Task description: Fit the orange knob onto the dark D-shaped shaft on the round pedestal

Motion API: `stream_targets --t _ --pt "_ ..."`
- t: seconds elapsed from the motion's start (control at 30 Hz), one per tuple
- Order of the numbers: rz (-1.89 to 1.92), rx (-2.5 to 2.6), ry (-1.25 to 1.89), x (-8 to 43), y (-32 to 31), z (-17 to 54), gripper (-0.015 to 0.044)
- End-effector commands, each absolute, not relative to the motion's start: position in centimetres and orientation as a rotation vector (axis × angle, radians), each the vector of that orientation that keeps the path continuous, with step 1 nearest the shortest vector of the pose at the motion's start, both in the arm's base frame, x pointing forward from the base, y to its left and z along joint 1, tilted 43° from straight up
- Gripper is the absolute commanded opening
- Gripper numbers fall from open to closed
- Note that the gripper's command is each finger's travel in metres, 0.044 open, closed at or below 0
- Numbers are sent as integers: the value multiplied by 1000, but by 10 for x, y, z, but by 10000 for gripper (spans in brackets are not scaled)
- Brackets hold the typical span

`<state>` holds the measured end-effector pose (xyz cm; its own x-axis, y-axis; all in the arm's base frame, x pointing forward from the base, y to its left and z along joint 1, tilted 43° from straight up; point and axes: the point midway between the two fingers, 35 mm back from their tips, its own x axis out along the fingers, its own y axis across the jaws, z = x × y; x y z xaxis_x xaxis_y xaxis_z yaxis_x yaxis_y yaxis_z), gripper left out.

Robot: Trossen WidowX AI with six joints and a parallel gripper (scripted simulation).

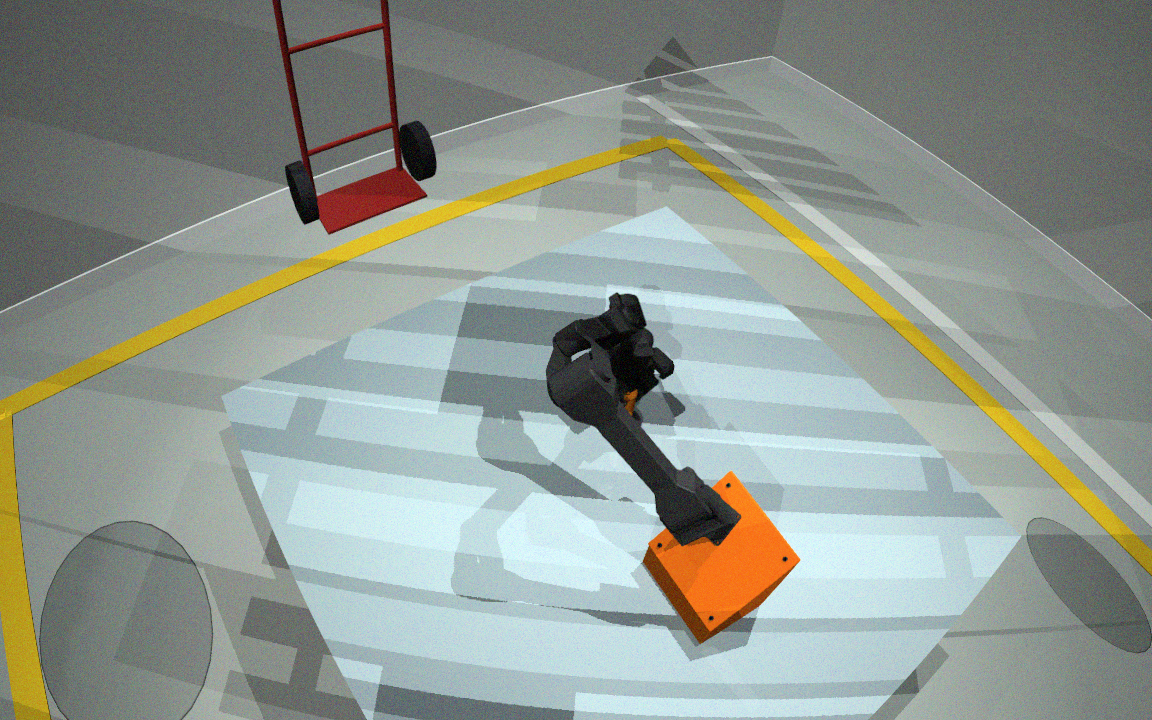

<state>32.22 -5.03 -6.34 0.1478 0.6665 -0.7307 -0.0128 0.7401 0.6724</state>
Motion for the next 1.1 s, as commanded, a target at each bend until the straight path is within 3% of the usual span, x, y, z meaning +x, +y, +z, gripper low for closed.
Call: stream_targets --t 0.0,1.07 --pt "548 575 1334 321 -52 -61 0" --pt "582 532 1316 325 -53 -63 0"
